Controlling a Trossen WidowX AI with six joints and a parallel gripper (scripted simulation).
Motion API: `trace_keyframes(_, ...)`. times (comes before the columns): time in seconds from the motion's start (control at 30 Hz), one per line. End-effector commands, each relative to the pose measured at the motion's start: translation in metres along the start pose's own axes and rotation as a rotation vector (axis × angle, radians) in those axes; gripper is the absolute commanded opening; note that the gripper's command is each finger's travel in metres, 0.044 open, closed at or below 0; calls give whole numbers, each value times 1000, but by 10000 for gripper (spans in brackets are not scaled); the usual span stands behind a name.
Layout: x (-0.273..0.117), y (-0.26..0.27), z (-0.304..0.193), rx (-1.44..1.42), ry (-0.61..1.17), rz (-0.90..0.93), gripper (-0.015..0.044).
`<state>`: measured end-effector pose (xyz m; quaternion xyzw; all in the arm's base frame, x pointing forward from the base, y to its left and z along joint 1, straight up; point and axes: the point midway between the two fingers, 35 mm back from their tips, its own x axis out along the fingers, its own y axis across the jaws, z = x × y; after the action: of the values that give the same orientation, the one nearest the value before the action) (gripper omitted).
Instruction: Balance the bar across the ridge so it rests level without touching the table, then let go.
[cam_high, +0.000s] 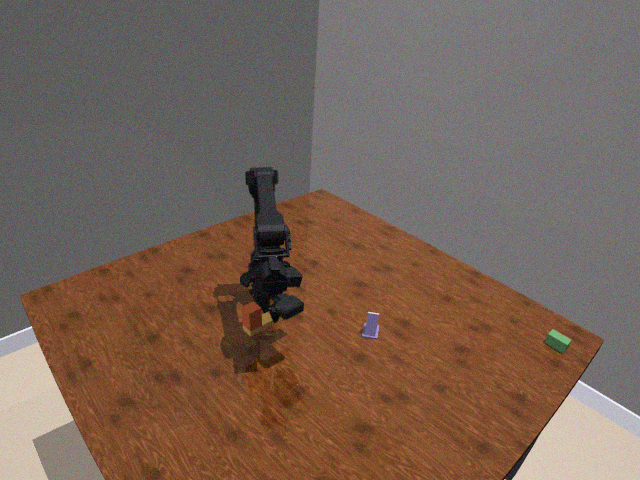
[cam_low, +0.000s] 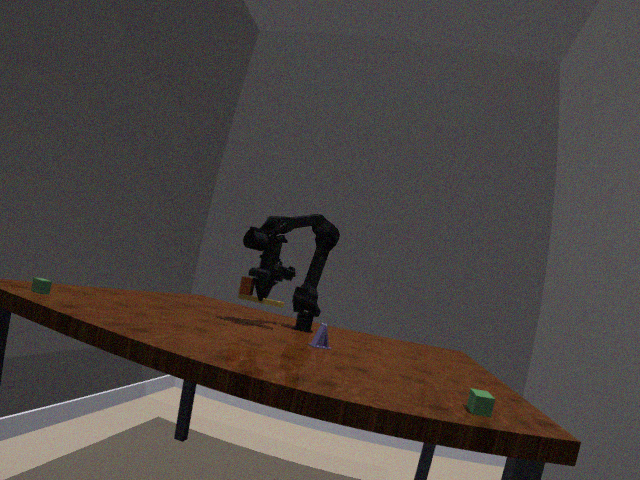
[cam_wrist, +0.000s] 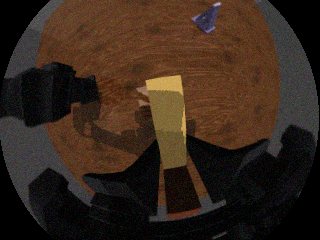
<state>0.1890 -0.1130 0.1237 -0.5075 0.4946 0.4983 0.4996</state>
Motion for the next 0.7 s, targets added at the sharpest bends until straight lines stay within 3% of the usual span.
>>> trace_keyframes(0.0,-12,0,-1,-4,8,-7,0)
trace_keyframes(0.67,-42,-14,12,-54,8,-9,0)
